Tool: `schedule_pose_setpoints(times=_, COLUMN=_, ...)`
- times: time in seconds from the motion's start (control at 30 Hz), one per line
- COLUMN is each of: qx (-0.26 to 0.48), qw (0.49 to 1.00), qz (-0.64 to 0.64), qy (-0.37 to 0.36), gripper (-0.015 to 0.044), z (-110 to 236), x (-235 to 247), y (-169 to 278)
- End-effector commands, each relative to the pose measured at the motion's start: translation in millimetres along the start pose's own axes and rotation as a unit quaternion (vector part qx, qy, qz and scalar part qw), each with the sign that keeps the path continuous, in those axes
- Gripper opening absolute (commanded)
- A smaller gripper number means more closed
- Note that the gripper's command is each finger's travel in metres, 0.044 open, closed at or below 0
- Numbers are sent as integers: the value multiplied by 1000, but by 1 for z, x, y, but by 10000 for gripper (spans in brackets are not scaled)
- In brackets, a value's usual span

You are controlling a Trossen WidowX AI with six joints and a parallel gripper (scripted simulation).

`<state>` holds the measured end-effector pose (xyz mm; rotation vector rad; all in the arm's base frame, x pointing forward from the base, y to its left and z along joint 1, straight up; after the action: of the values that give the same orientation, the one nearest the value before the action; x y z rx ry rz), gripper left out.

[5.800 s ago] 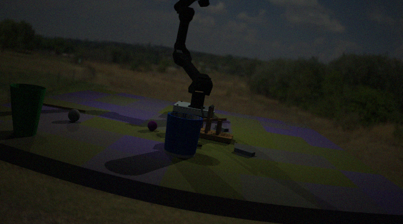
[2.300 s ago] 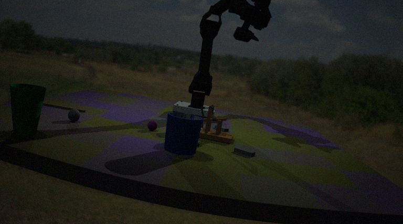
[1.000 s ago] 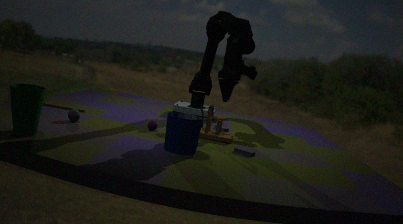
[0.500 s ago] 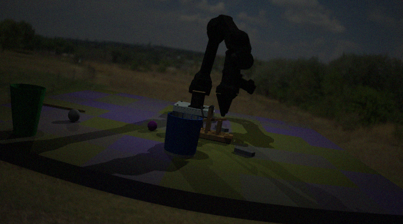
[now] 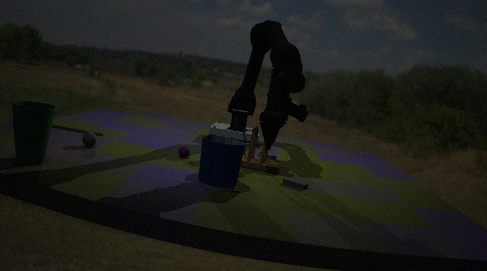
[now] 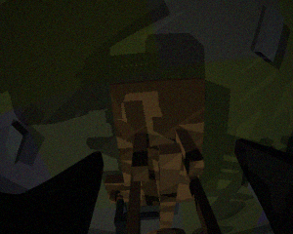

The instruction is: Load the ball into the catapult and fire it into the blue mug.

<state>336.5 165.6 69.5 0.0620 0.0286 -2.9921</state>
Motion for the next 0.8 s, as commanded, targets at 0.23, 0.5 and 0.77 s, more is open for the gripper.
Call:
schedule_pose_setpoints(times=0.23, qx=3, qw=1000, qz=-2, qy=-6, gripper=440, z=-22, x=2, y=2)
schedule_pose_setpoints(times=0.5, qx=3, qw=1000, qz=-2, qy=-6, gripper=440, z=-33, x=3, y=2)
schedule_pose_setpoints(times=0.77, qx=1, qw=1000, qz=0, qy=-3, gripper=361, z=-30, x=1, y=1)
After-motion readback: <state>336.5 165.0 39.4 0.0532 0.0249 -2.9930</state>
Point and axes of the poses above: the point midway between the two fingers, 35 mm back from their tips, its own z axis back along the fingers, its own x axis across the jaws, y = z × x, the point moved 1 cm from there along z, back along the fingers, and after that the axes turned 7 degrees about z, right-handed, at the moved point
